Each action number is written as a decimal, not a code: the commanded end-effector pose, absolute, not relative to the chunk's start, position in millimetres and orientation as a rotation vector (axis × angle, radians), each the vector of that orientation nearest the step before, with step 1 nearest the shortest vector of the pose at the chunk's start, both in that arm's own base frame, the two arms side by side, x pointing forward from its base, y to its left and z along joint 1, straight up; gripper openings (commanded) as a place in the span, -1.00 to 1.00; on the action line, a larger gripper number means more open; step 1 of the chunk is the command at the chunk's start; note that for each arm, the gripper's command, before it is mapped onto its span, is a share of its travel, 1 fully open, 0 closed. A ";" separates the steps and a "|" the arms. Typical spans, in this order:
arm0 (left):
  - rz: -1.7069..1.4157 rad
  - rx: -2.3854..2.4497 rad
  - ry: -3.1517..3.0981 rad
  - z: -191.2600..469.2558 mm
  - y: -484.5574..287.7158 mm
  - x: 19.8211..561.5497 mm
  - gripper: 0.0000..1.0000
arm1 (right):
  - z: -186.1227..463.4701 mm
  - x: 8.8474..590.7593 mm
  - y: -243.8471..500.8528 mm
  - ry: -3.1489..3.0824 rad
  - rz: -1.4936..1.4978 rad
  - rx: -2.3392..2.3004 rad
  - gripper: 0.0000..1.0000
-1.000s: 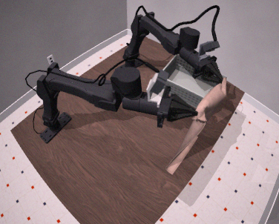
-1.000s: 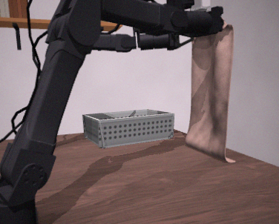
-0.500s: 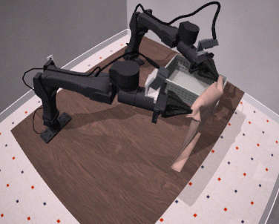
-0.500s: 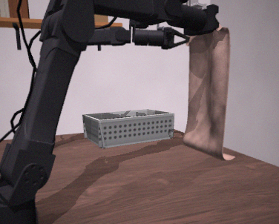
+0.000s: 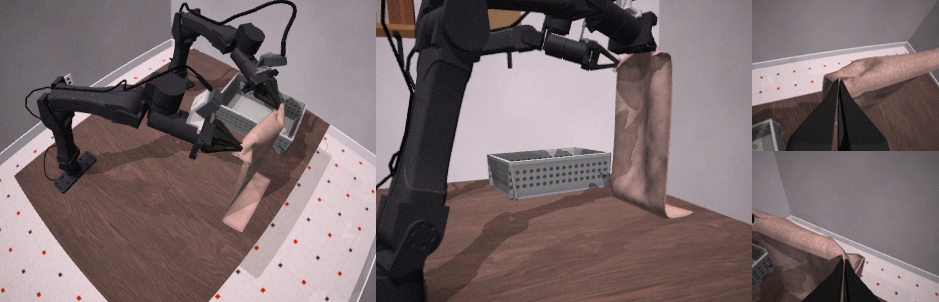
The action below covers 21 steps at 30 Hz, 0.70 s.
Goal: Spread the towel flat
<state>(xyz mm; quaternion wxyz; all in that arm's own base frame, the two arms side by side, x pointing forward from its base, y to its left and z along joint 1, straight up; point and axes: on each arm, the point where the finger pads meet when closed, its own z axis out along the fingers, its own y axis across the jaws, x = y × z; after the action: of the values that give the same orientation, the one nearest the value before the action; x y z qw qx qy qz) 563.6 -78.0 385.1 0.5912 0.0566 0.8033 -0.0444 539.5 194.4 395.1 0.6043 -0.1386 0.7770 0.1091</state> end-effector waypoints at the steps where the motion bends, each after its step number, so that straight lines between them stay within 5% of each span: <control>1: -0.088 0.145 1.965 377.9 -79.4 533.4 -1.00 | 398.0 512.4 190.3 1.882 0.235 -0.333 -1.00; 21: -0.089 0.239 2.362 311.3 -93.3 455.1 -1.00 | 300.9 437.7 200.3 2.319 0.198 -0.506 -1.00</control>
<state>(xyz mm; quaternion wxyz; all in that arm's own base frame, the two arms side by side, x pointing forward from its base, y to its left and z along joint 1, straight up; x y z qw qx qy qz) 485.6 -92.6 303.4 0.4047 0.0862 0.9095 -0.0410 463.3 203.6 316.1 0.4270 -0.1855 0.8800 0.0938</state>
